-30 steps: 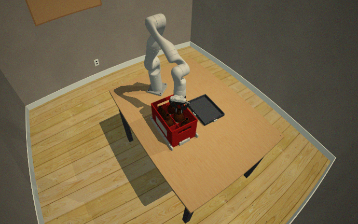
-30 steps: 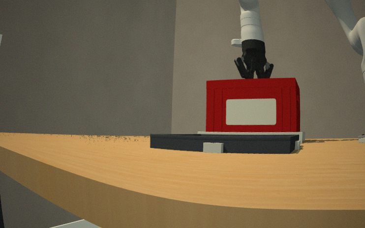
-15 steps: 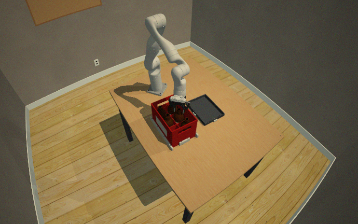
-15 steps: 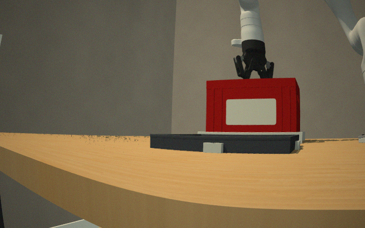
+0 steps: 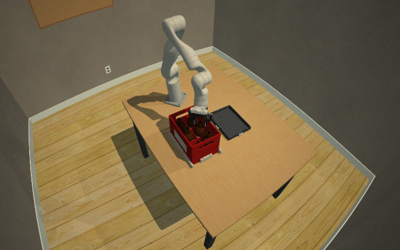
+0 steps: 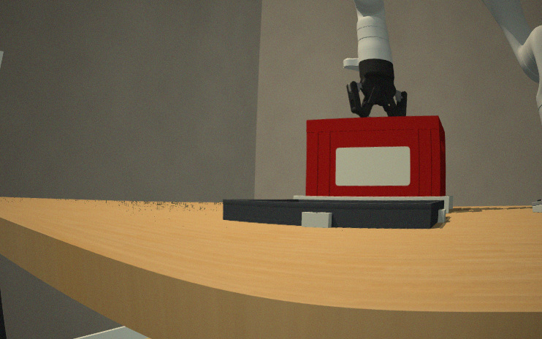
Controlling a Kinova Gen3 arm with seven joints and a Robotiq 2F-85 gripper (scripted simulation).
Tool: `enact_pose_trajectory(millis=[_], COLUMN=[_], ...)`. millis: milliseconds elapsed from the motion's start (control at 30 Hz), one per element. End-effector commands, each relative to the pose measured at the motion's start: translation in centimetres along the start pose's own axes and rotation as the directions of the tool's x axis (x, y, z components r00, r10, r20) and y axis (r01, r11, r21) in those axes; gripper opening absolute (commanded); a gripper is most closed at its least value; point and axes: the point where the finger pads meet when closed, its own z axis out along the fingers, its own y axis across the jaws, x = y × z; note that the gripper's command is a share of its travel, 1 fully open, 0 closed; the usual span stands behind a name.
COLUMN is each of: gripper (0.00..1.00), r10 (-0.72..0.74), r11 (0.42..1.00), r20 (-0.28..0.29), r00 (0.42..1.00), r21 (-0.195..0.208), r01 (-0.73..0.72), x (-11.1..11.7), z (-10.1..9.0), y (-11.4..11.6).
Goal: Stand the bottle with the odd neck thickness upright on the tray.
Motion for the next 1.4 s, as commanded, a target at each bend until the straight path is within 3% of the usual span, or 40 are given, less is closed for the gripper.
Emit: enact_pose_trajectory(millis=[0, 733, 1367], gripper=[0.64, 0.64, 0.64], r10=[0.000, 0.000, 0.000], r11=[1.000, 1.000, 1.000], r20=[-0.001, -0.001, -0.001], r00=[1.000, 1.000, 1.000], r21=[0.001, 0.001, 0.001], r01=[0.000, 0.000, 0.000], x=[0.0, 0.0, 0.0], z=[-0.1, -1.1, -6.6], y=[0.0, 0.0, 0.0])
